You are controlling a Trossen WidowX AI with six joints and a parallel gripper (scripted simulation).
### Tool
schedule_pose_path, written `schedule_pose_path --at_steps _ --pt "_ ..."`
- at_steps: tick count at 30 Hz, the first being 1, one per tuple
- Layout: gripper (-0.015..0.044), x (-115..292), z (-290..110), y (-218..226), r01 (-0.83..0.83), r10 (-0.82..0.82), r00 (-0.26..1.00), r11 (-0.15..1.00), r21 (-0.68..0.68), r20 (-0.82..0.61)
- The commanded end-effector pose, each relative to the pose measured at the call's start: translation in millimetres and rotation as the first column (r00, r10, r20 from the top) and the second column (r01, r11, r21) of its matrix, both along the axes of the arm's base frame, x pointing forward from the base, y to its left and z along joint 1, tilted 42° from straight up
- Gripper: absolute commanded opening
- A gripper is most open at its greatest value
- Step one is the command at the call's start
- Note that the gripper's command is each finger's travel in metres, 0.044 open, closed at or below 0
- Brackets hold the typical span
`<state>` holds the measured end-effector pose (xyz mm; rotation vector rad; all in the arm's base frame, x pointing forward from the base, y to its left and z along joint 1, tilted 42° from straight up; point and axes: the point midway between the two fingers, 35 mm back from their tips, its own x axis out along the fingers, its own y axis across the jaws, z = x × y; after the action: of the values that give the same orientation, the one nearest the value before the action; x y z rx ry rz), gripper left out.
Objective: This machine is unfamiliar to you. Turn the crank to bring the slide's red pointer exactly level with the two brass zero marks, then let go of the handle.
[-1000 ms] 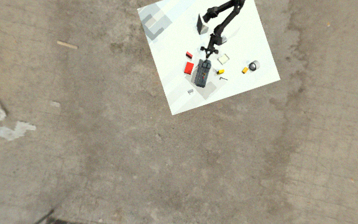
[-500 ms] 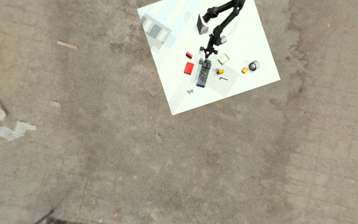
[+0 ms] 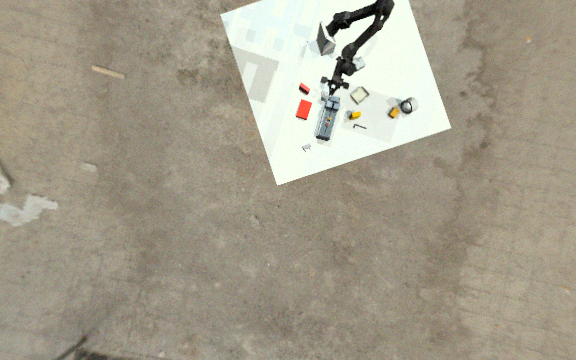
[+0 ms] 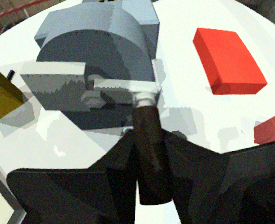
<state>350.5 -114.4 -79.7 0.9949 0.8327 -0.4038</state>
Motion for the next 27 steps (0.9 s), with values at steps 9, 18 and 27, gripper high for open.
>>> schedule_pose_path --at_steps 9,18,27 --pt "0.0 9 -8 18 -0.002 0.002 1.0 1.0 0.002 -0.005" --pt "0.0 14 -8 25 -0.002 0.002 1.0 1.0 0.003 -0.005" --pt "0.0 18 -6 29 -0.002 0.002 1.0 1.0 0.003 -0.004"
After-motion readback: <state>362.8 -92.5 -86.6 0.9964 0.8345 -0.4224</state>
